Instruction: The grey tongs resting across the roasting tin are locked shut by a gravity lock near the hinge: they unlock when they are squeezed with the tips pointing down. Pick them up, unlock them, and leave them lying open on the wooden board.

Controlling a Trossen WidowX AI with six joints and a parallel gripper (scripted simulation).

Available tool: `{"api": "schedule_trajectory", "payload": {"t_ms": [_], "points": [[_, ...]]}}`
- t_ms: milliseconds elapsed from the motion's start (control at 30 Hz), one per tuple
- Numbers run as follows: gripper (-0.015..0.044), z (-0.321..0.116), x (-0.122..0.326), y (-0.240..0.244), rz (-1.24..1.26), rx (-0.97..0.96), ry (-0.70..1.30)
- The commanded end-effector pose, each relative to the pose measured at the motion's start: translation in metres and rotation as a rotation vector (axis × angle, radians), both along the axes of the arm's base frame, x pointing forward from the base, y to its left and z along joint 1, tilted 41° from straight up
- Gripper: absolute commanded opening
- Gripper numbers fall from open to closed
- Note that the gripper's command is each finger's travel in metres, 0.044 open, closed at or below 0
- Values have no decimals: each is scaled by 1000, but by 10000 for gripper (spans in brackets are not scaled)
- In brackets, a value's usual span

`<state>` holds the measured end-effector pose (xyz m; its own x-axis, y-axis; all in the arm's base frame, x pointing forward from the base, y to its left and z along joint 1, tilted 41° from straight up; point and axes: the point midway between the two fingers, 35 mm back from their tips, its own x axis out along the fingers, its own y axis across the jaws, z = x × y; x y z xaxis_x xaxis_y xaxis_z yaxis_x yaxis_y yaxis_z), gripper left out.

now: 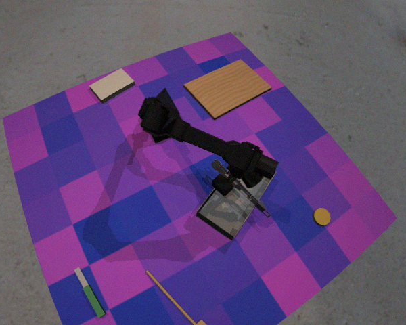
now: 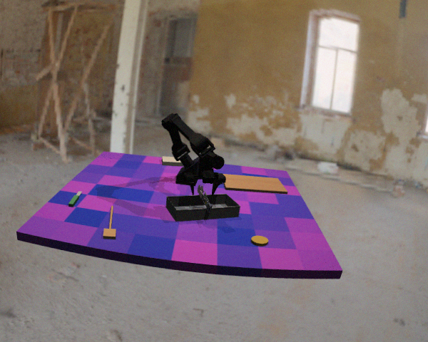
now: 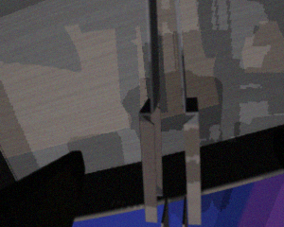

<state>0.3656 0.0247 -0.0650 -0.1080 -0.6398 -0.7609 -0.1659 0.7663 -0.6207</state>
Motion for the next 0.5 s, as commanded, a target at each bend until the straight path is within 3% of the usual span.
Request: {"api": "schedule_trajectory", "payload": {"t_ms": [0,467], "points": [[440,-5,-1,-5,6,-5,3],[440,-22,-3,-20,6,-6,3]]}}
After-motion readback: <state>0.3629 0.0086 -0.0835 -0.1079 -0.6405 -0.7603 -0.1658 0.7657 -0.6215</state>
